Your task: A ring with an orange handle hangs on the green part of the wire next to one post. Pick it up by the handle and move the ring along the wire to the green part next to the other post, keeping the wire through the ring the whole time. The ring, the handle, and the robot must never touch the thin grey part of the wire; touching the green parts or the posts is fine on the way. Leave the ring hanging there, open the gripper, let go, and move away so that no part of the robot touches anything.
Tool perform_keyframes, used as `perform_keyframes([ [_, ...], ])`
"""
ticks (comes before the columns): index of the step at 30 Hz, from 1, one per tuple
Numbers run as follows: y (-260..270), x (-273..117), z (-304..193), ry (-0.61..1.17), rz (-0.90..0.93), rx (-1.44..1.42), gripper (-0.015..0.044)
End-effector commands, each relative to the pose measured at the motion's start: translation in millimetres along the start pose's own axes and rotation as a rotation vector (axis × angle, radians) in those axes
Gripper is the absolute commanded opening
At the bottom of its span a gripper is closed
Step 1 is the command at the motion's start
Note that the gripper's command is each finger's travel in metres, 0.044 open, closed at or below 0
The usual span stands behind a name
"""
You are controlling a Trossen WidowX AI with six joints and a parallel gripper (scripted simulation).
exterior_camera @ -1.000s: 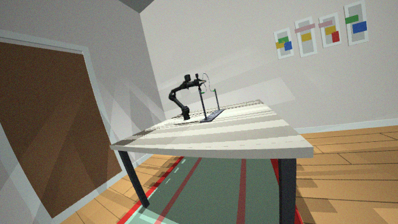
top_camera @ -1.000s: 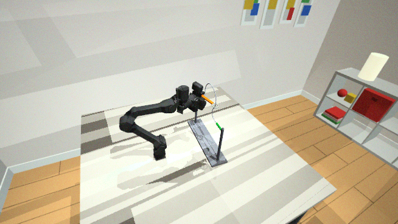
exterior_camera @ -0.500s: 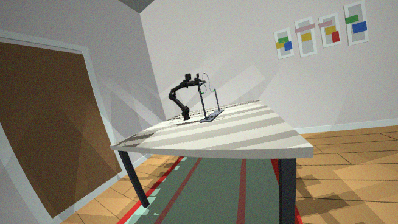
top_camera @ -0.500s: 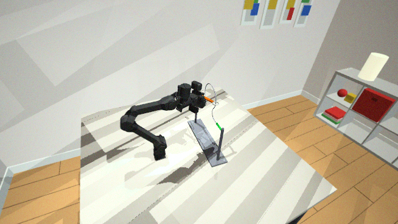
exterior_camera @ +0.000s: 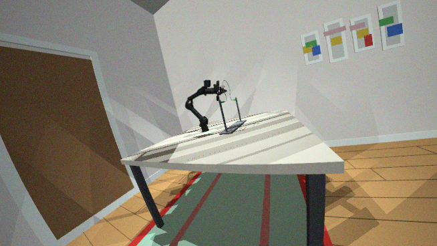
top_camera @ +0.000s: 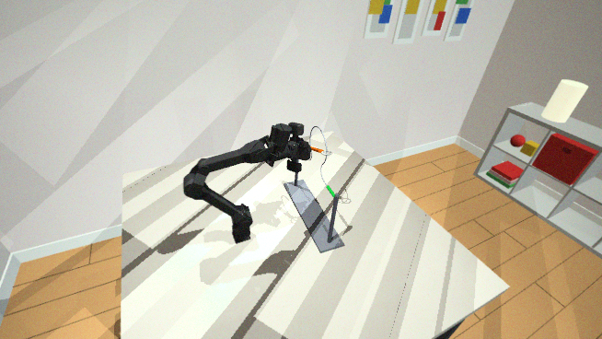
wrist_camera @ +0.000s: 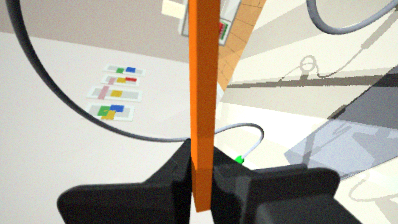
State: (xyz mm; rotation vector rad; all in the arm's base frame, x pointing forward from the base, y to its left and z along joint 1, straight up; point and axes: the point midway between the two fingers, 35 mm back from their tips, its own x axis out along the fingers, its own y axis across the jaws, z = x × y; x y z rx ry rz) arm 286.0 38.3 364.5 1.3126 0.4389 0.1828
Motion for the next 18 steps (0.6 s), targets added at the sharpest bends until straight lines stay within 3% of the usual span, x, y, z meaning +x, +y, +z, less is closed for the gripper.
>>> perform_keyframes([
  [1,0.9,-0.2,1.0,-0.01,-0.021,-0.051,-0.015],
  [18,-6.5,0.1,2.0,-0.035,-0.134,-0.247,-0.015],
])
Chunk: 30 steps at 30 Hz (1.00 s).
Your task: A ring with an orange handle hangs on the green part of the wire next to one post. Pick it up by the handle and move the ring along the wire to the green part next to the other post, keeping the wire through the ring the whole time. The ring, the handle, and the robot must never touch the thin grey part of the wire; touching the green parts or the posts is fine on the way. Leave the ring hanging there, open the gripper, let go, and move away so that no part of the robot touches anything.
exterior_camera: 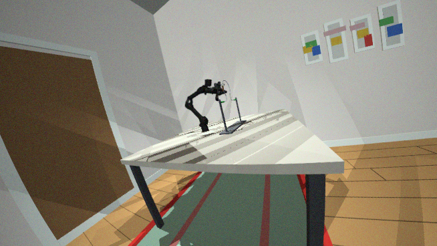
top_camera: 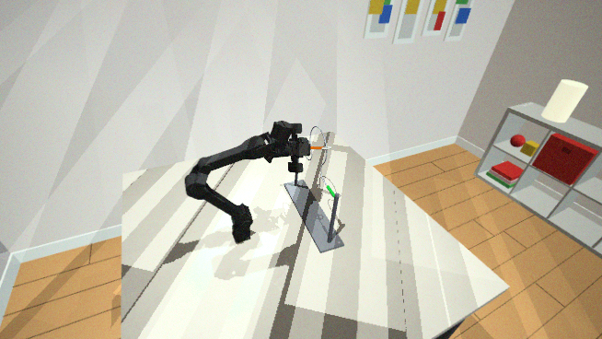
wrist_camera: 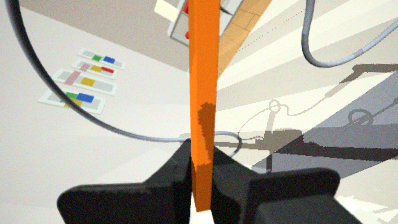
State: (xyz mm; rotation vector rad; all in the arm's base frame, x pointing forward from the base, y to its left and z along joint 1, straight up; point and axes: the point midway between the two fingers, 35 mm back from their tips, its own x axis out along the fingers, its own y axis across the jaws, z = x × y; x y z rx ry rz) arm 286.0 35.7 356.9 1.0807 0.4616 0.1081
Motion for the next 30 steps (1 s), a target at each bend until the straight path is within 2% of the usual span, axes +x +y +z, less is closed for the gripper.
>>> perform_keyframes([
  [1,1,-1,1,-0.011,-0.021,-0.05,-0.015],
  [30,-12,0,4,-0.057,-0.208,-0.385,-0.015],
])
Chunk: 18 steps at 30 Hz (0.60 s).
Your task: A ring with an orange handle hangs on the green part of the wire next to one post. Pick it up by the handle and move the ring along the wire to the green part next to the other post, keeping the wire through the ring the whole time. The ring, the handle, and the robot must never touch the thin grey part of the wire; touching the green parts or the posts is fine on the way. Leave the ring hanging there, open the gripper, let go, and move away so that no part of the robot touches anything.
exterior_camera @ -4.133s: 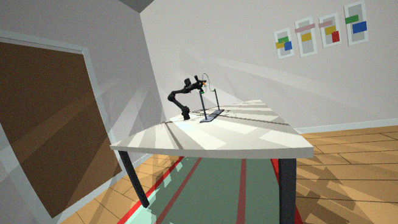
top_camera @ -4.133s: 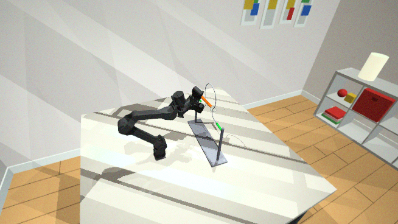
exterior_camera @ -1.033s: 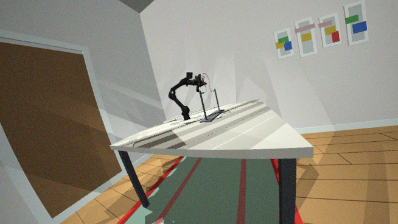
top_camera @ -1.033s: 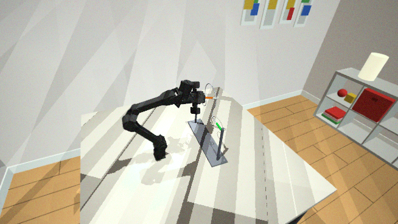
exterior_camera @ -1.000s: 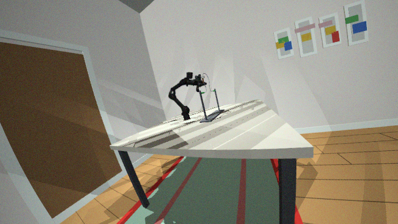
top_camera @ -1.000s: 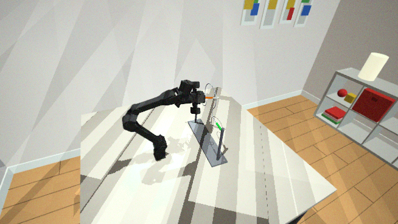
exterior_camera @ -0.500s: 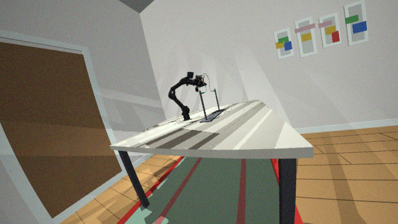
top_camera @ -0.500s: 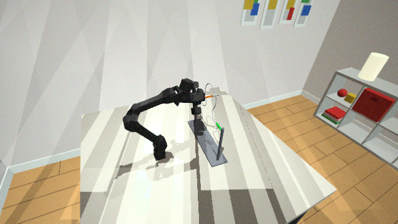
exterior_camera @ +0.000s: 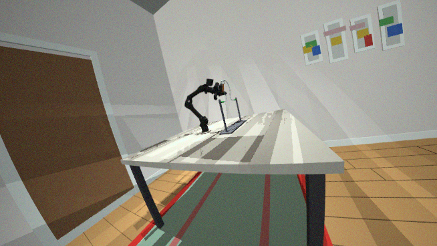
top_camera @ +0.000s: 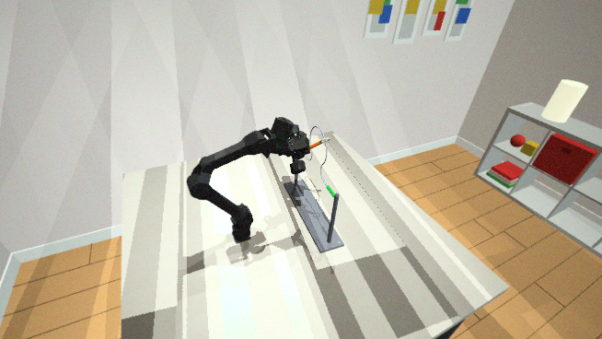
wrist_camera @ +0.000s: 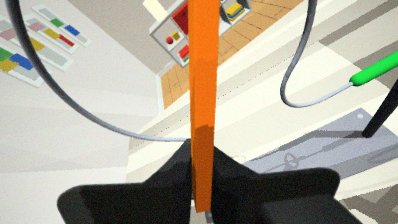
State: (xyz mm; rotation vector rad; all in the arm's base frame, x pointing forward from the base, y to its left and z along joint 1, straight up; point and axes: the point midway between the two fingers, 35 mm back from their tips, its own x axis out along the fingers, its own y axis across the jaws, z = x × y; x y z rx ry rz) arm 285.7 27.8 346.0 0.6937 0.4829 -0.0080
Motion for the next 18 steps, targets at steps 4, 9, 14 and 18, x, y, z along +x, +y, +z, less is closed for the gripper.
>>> perform_keyframes([
  [4,-1.5,-1.0,2.4,-0.018,-0.041,-0.083,-0.015],
  [9,-3.7,-0.8,2.6,-0.026,-0.073,-0.141,-0.015],
  [14,-5.9,-0.7,3.0,-0.034,-0.105,-0.199,-0.015],
  [18,-7.7,-0.7,3.4,-0.041,-0.13,-0.245,-0.015],
])
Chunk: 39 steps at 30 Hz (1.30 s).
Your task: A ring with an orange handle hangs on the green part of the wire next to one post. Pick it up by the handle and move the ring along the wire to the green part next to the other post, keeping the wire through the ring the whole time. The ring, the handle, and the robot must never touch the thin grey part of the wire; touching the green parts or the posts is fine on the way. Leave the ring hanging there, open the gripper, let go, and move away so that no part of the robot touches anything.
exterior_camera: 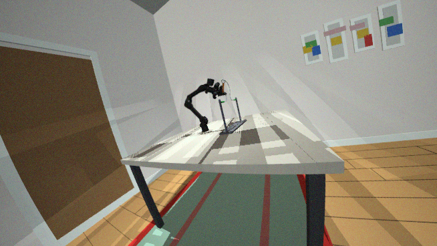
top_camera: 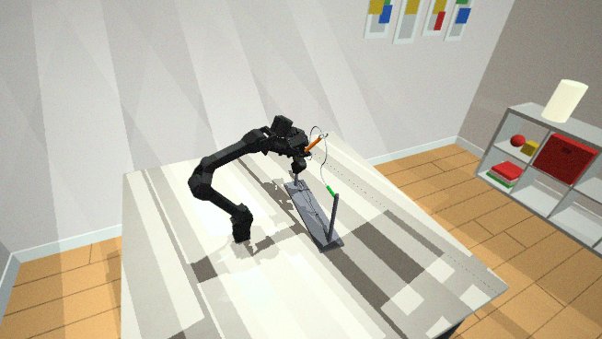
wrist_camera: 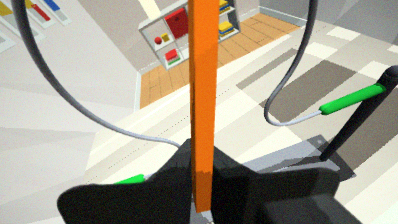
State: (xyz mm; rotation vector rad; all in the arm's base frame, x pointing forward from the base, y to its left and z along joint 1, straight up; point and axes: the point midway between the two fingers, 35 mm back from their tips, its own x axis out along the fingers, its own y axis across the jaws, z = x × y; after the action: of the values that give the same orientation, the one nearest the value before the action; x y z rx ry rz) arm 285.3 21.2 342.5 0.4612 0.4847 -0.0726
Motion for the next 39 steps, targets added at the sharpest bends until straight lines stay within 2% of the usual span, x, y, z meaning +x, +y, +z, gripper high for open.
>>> perform_keyframes([
  [1,-1,-1,2,-0.011,-0.025,-0.048,-0.015],
  [39,-18,-1,6,-0.072,-0.263,-0.488,-0.015],
])
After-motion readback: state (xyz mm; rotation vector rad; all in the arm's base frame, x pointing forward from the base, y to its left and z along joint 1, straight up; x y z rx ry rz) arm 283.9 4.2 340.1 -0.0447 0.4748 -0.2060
